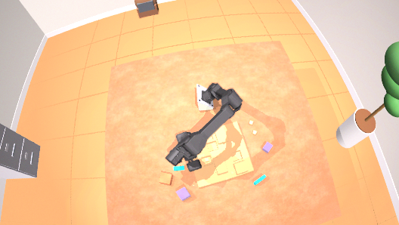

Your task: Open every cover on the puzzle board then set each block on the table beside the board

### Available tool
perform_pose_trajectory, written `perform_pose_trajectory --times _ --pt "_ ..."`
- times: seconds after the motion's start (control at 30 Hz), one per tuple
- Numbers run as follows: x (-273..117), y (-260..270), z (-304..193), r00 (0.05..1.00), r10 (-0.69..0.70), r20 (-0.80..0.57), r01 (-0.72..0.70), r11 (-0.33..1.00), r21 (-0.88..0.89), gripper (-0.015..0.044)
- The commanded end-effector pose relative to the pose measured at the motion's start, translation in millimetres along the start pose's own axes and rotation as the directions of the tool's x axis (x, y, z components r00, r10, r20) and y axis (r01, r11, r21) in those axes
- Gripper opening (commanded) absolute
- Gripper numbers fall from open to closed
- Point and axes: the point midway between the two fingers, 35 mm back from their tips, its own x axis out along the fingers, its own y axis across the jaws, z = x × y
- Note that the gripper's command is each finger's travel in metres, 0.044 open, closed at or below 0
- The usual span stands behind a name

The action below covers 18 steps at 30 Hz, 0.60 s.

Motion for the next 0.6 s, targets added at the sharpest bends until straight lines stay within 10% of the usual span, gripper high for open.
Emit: perform_pose_trajectory --times 0.0,0.57 --pt "1.4 14.8 -38.9 1.000 0.011 -0.022 0.008 0.709 0.705 0.0000" --pt "3.2 28.2 -73.4 0.999 0.012 -0.032 0.033 -0.163 0.986 0.0000"
